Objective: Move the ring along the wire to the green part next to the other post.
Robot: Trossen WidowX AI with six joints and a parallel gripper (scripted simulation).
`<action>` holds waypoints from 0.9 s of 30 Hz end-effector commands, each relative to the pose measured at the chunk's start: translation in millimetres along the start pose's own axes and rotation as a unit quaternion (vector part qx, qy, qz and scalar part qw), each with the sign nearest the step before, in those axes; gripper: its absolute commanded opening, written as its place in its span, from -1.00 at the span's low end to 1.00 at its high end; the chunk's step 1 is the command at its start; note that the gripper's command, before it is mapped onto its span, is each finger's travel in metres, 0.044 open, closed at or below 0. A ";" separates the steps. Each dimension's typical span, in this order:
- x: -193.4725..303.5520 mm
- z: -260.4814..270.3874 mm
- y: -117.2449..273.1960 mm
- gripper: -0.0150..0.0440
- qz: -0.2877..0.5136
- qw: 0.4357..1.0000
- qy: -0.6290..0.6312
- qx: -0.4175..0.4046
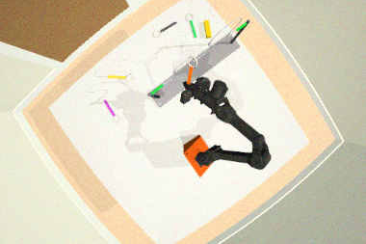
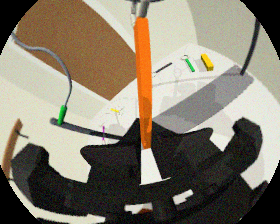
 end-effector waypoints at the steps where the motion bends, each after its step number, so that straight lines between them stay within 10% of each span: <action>1: -4.8 10.1 3.2 -1.00 -0.003 0.999 -0.040 -0.027; 27: -40.2 57.7 25.3 -1.00 0.001 0.942 -0.287 -0.173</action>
Point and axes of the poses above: the point midway between the two fingers, 35 mm back from their tips, its own y axis back along the fingers, its own z axis across the jaws, x = y × z, the point moved 8 cm from there along y, back along the fingers, and after that the axes turned 11 degrees about y, right-handed, at the moved point
